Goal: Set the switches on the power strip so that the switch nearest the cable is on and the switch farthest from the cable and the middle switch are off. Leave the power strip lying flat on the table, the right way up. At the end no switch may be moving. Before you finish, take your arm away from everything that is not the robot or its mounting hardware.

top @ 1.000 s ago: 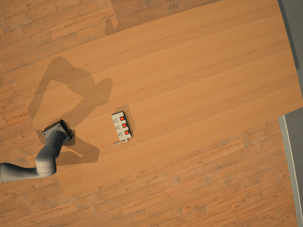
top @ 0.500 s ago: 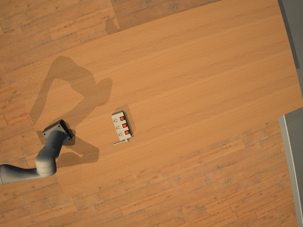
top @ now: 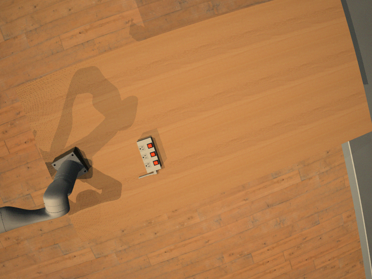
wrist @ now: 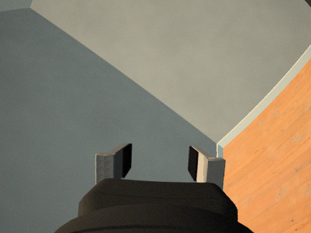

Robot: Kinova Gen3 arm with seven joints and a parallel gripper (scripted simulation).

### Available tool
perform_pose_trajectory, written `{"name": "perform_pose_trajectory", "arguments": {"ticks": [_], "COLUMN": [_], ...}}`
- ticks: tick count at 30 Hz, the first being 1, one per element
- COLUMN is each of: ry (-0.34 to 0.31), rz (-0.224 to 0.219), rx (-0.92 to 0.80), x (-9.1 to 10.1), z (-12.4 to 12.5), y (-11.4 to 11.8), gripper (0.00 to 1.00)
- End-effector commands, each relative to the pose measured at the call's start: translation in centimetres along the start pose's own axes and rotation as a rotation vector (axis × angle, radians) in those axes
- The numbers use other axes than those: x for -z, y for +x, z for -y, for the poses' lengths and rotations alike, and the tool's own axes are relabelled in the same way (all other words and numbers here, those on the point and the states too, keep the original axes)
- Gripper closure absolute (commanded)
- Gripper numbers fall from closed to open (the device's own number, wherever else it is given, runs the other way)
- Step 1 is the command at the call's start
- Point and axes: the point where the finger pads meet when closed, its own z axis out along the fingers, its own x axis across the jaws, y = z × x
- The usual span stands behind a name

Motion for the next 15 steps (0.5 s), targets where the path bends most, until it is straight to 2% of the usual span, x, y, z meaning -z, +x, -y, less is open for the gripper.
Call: {"name": "perform_pose_trajectory", "arguments": {"ticks": [1,6,8,11,12,14,15], "ry": [-0.07,-0.244,-0.244,-0.365,-0.365,-0.452,-0.452], "rz": [0.002,-0.052,-0.052,-0.084,-0.084,-0.103,-0.103], "rx": [-0.039,-0.082,-0.082,-0.098,-0.098,-0.103,-0.103], "x": [3.7,11.5,11.5,17.4,17.4,21.8,21.8], "z": [-1.2,-4.4,-4.4,-6.1,-6.1,-7.1,-7.1], "y": [-2.6,-4.6,-4.6,-5.7,-5.7,-6.2,-6.2], "gripper": [0.0,0.0,0.0,0.0,0.0,0.0,0.0]}}
